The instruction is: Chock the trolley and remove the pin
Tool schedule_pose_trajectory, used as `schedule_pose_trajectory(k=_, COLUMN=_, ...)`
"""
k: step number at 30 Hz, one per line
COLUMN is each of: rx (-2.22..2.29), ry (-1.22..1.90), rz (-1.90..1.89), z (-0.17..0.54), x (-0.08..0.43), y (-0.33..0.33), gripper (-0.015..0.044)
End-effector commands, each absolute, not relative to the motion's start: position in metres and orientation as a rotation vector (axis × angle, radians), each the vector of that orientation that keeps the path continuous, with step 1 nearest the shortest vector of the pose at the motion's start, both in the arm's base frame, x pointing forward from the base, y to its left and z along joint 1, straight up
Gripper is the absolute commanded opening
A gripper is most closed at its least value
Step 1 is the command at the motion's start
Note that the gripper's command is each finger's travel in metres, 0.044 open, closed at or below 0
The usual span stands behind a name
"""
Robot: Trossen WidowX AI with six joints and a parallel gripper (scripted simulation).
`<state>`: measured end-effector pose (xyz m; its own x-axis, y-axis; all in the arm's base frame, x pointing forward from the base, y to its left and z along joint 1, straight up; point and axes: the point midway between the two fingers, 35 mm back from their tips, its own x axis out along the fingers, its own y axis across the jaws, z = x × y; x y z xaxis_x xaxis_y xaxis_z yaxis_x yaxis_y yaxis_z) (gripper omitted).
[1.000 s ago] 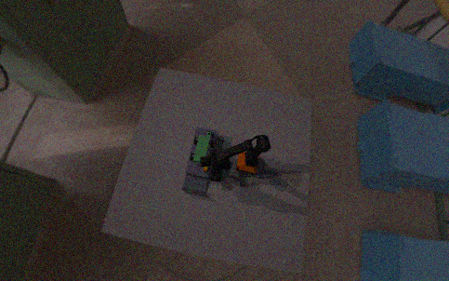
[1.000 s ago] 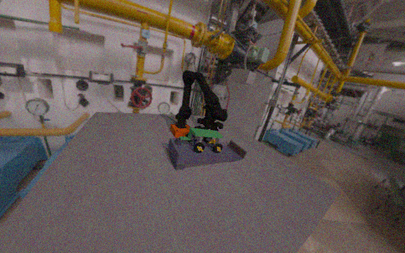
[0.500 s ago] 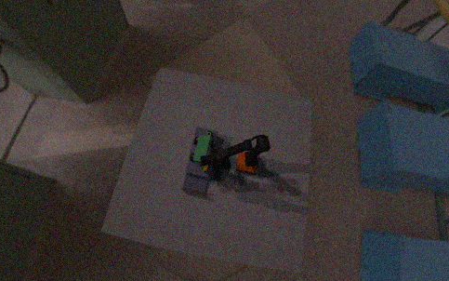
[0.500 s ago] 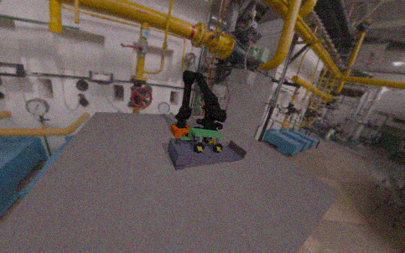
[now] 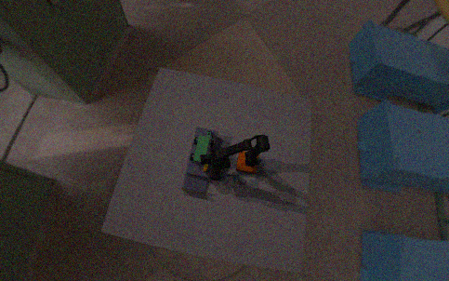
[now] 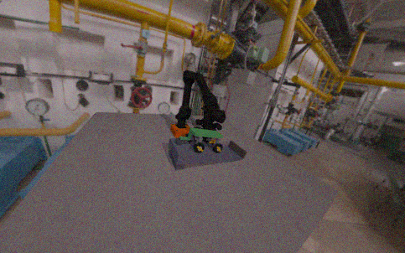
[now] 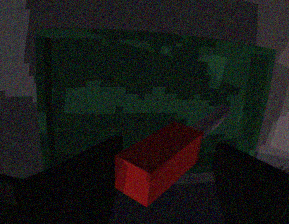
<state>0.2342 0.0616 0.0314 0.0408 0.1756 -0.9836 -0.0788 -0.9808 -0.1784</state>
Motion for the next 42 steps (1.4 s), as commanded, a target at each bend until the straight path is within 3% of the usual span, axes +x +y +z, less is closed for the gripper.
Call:
schedule_pose_trajectory(k=1, rx=-2.117, ry=-0.105, rz=2.060, z=0.029, x=0.232, y=0.060, gripper=0.0190)
schedule_pose_trajectory(k=25, rx=-2.117, ry=-0.104, rz=2.061, z=0.023, x=0.231, y=0.054, gripper=0.0190)
schedule_pose_trajectory(k=31, rx=-2.126, ry=-0.099, rz=2.054, z=0.025, x=0.234, y=0.055, gripper=0.0340)
schedule_pose_trajectory(k=42, rx=-2.119, ry=-0.103, rz=2.059, z=0.042, x=0.231, y=0.054, gripper=0.0340)
